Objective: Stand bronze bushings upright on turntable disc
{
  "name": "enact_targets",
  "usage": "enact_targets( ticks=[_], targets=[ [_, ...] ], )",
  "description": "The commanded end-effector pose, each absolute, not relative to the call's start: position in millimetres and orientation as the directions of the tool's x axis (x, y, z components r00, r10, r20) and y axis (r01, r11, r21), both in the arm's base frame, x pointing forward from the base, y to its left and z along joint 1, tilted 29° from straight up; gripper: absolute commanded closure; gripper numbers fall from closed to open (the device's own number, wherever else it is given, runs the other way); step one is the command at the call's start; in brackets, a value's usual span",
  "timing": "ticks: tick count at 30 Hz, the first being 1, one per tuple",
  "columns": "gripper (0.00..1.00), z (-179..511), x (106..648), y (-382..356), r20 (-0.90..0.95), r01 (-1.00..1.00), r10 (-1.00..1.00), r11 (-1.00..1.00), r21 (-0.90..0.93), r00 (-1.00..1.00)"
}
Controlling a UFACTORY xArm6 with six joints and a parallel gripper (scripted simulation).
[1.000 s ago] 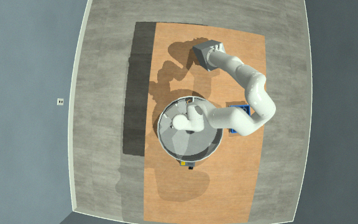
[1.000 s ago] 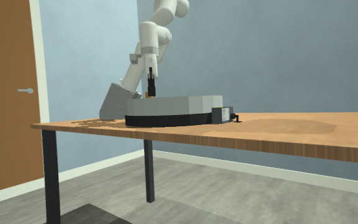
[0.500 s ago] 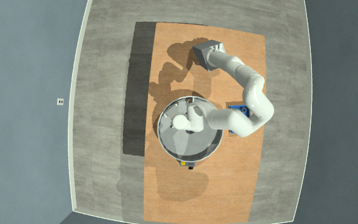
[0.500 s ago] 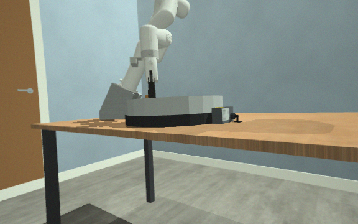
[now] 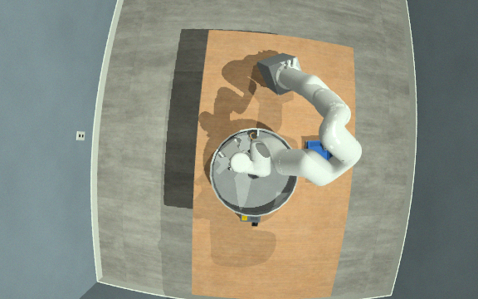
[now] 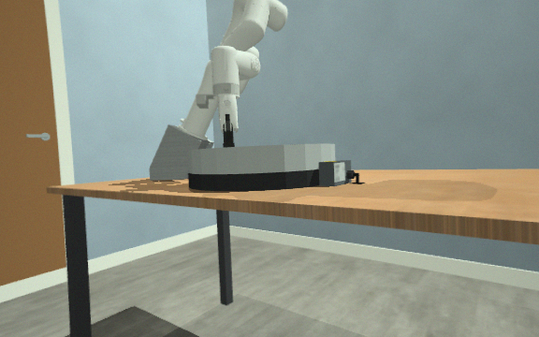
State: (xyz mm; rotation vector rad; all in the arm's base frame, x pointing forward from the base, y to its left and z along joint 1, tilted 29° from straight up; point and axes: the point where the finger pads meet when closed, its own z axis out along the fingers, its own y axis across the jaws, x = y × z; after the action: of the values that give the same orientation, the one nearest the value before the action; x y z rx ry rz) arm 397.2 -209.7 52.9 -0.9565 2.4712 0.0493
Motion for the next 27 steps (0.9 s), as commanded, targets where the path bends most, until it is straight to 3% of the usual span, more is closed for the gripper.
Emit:
enact_targets(
  ticks=[1, 27],
  targets=[
    [1.00, 46.7, 401.6, -209.0, -0.453, -0.641, -0.625, 0.755, -0.141, -0.636],
    [1.00, 42.0, 403.9, -207.9, -0.453, -0.641, -0.625, 0.755, -0.141, -0.636]
  ],
)
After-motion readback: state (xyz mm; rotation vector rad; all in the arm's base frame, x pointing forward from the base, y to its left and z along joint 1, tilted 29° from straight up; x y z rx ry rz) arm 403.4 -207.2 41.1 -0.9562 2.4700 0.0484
